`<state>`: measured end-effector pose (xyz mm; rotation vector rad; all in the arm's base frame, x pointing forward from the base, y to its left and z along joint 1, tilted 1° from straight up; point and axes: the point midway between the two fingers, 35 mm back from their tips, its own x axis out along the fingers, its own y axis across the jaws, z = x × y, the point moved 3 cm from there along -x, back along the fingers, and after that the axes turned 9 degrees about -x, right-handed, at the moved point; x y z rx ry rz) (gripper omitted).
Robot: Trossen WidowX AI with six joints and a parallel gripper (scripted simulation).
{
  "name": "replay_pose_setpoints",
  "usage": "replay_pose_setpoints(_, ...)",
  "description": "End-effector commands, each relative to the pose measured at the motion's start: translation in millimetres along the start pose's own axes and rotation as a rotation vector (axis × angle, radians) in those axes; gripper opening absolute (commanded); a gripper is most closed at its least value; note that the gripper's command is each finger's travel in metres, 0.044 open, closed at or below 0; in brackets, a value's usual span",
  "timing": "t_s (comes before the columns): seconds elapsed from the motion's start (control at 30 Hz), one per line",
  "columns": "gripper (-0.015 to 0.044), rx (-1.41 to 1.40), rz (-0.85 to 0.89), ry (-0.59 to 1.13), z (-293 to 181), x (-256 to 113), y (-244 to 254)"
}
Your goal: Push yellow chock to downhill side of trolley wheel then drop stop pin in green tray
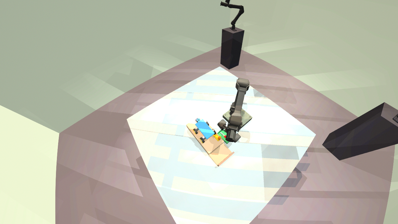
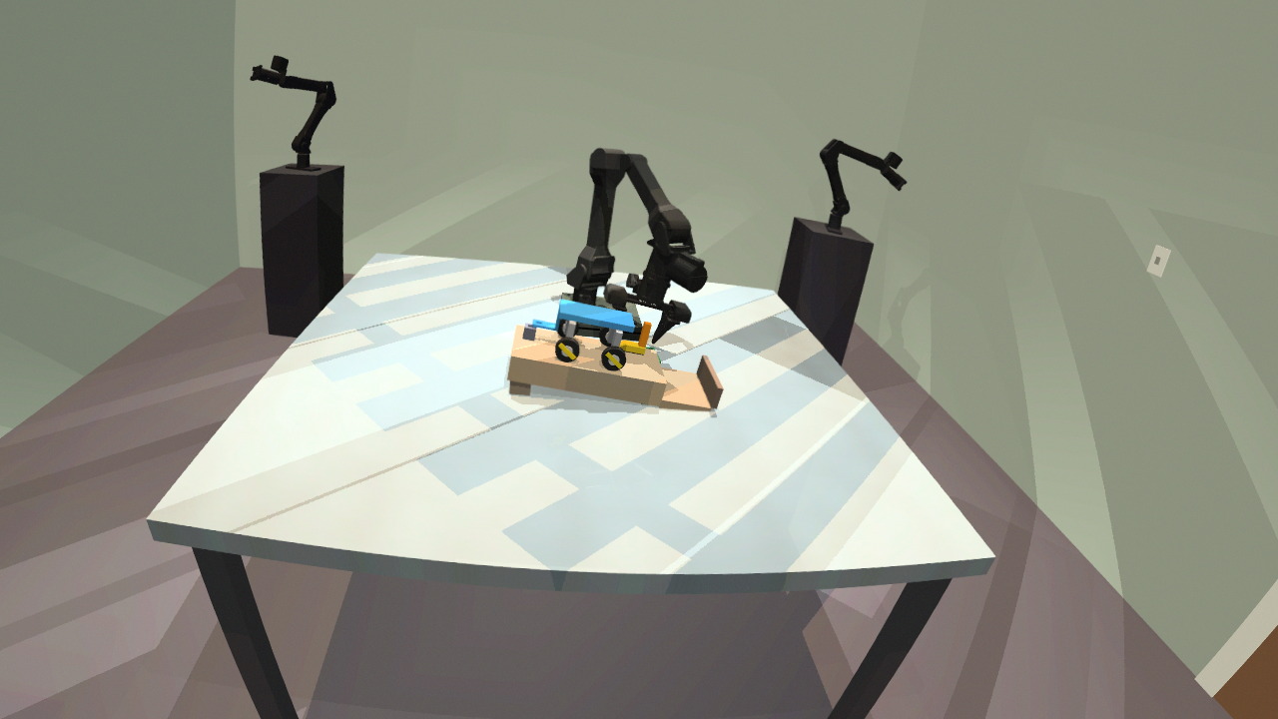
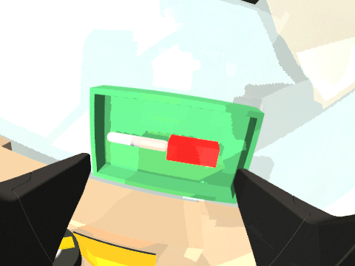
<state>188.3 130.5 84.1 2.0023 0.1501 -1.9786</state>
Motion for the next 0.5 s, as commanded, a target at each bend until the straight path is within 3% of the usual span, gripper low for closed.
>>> replay_pose_setpoints(0.0,0.044,-0.004,-0.01,0.006,-1,-14,1)
replay_pose_setpoints(0.47,0.044,-0.004,-0.01,0.006,-2,-57,6)
